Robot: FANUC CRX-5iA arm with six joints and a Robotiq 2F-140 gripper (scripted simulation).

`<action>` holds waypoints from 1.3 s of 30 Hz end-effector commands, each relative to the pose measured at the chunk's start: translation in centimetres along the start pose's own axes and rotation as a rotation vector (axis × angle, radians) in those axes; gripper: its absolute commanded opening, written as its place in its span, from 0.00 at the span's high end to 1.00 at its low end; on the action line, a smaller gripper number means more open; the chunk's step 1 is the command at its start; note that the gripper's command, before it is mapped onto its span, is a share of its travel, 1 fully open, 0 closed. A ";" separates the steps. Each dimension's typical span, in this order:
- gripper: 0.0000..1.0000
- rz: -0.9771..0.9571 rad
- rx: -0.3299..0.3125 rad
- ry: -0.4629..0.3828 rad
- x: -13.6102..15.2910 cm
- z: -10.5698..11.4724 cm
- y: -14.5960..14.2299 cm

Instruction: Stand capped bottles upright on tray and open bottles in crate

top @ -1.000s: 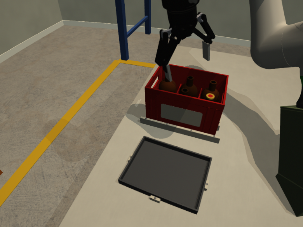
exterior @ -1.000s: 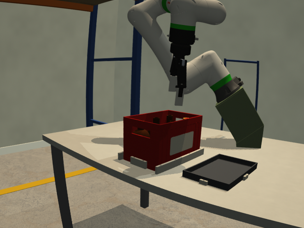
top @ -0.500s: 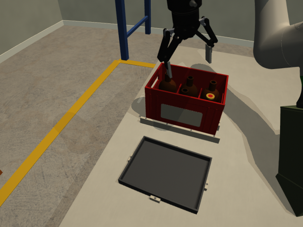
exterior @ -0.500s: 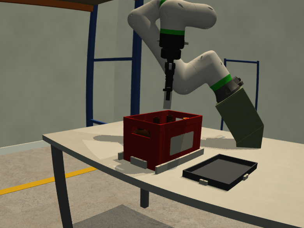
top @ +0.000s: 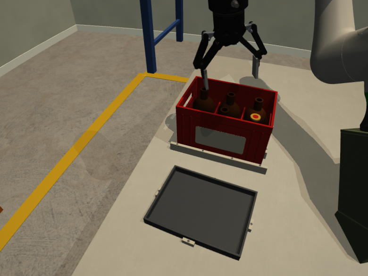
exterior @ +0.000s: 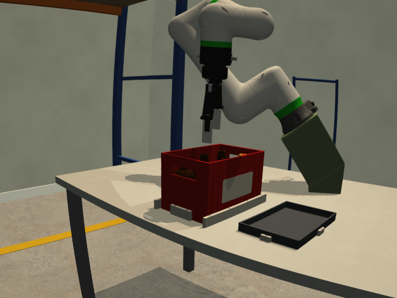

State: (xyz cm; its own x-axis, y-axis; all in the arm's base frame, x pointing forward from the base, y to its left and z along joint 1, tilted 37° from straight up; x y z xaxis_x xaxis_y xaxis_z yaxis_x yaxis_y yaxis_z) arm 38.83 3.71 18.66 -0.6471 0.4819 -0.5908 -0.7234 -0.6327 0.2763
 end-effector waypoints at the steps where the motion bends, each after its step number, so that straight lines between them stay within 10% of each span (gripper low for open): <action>1: 0.00 -0.030 -0.009 -0.003 -0.2 -0.1 0.2; 39: 0.00 -0.442 -0.127 -0.051 -0.8 -0.2 1.1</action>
State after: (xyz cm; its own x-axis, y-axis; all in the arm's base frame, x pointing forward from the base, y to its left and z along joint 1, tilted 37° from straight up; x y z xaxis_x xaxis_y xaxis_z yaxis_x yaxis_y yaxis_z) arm 38.61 2.56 19.25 -0.3147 0.7397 -0.5948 -0.8952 -0.4396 -0.0730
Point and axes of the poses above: the point where the finger pads meet when closed, its own z axis back along the fingers, its own y axis across the jaws, x = y × z, the point moved 5 cm from there along z, back along the fingers, and after that the axes turned 10 degrees about z, right-handed, at the moved point
